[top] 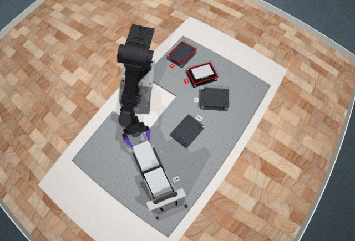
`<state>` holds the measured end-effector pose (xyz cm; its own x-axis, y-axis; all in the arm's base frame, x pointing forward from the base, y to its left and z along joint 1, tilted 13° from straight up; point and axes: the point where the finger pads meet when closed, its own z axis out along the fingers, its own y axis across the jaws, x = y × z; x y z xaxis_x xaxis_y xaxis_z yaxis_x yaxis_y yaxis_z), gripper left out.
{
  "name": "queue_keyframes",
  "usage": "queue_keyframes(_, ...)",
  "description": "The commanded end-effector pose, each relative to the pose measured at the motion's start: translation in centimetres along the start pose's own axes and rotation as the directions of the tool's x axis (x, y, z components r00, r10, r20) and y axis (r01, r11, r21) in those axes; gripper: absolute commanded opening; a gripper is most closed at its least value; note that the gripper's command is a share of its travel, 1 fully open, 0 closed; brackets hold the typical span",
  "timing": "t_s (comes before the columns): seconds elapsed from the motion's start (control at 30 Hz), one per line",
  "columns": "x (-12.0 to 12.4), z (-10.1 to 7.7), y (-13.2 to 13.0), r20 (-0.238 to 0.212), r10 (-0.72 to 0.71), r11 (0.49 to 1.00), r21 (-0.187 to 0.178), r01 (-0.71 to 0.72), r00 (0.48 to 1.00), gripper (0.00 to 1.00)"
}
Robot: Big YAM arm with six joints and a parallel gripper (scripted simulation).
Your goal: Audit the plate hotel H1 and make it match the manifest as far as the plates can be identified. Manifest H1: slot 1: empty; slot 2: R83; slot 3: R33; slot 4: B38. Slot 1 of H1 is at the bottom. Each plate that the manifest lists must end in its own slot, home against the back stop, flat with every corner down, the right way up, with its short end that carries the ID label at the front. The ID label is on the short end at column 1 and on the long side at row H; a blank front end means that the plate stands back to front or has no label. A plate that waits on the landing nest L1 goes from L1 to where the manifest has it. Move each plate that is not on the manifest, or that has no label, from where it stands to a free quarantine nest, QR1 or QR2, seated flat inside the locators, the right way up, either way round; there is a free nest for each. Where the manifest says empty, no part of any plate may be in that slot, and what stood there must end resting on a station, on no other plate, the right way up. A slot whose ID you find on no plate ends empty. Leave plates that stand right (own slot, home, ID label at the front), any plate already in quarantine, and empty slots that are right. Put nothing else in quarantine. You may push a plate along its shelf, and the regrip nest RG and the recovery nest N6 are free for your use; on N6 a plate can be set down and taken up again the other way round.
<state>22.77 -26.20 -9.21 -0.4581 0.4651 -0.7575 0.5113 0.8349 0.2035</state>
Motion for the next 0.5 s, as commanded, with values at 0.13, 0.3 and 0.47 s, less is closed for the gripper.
queue_keyframes(0.13, -0.76, -0.3, -0.19, 0.015, -0.009, 1.0, 0.004, 0.009, 1.0, 0.86)
queue_keyframes(0.3, -0.73, -0.27, -0.19, 0.015, -0.009, 1.0, 0.004, 0.009, 1.0, 0.86)
queue_keyframes(0.47, -0.72, -0.26, -0.19, 0.015, -0.009, 1.0, 0.004, 0.009, 1.0, 0.86)
